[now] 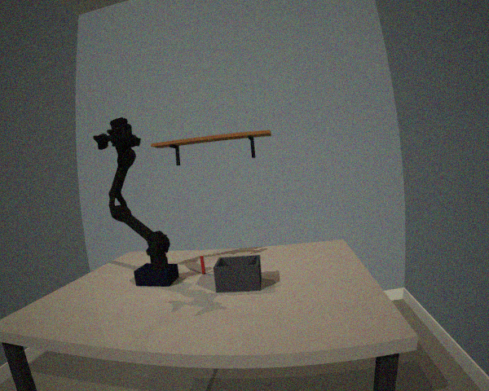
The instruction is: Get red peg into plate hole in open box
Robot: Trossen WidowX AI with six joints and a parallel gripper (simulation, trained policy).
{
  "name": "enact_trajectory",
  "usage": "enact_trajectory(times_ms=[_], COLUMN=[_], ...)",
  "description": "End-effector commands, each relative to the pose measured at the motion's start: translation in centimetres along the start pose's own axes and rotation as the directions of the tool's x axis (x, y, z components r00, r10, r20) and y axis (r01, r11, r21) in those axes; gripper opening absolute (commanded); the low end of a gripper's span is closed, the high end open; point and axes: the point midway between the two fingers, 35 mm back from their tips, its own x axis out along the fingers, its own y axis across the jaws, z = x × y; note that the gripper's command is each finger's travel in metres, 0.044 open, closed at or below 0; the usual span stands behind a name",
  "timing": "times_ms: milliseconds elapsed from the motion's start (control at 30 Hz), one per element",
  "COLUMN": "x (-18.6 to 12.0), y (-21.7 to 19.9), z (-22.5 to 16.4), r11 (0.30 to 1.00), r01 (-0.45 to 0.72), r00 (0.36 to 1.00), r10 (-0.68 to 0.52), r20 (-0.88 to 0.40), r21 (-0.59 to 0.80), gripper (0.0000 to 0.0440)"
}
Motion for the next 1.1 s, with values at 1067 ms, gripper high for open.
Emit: enact_trajectory(times_ms=[1067], x=[-13.4], y=[33.7], z=[-16.5], r11=[0.523], r01=[-0.847], r00=[0.53], r10=[0.82], r20=[-0.216], r21=[-0.093], gripper=[0.044])
